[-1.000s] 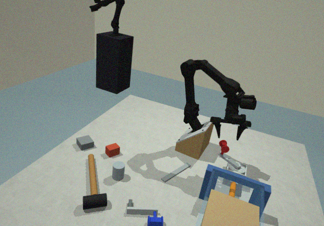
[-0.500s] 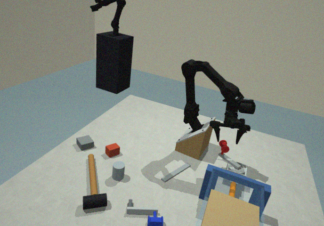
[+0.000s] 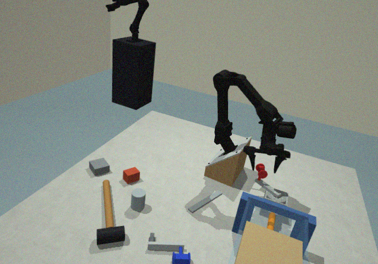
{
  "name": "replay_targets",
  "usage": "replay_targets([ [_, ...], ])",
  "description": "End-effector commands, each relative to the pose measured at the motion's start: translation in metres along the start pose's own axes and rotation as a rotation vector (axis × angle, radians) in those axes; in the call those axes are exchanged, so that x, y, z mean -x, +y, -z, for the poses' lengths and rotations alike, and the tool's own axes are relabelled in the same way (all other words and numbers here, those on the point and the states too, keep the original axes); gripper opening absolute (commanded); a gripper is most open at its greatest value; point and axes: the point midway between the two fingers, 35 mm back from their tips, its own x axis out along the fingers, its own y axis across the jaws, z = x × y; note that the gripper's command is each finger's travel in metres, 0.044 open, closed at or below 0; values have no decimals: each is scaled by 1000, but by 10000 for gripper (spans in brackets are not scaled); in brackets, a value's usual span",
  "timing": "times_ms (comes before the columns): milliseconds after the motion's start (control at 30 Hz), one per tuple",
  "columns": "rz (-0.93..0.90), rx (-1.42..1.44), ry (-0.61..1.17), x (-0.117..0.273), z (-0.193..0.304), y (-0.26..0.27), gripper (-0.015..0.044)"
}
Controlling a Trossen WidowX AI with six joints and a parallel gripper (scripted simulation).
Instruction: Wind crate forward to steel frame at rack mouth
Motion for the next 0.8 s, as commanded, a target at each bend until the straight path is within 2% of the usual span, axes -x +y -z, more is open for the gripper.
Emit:
replay_targets([
  [0, 4, 6, -1, -7, 3, -1, 440],
  [433, 6, 6, 0, -22, 13, -3, 440],
  [767, 3, 1, 2, -19, 11, -2, 177],
])
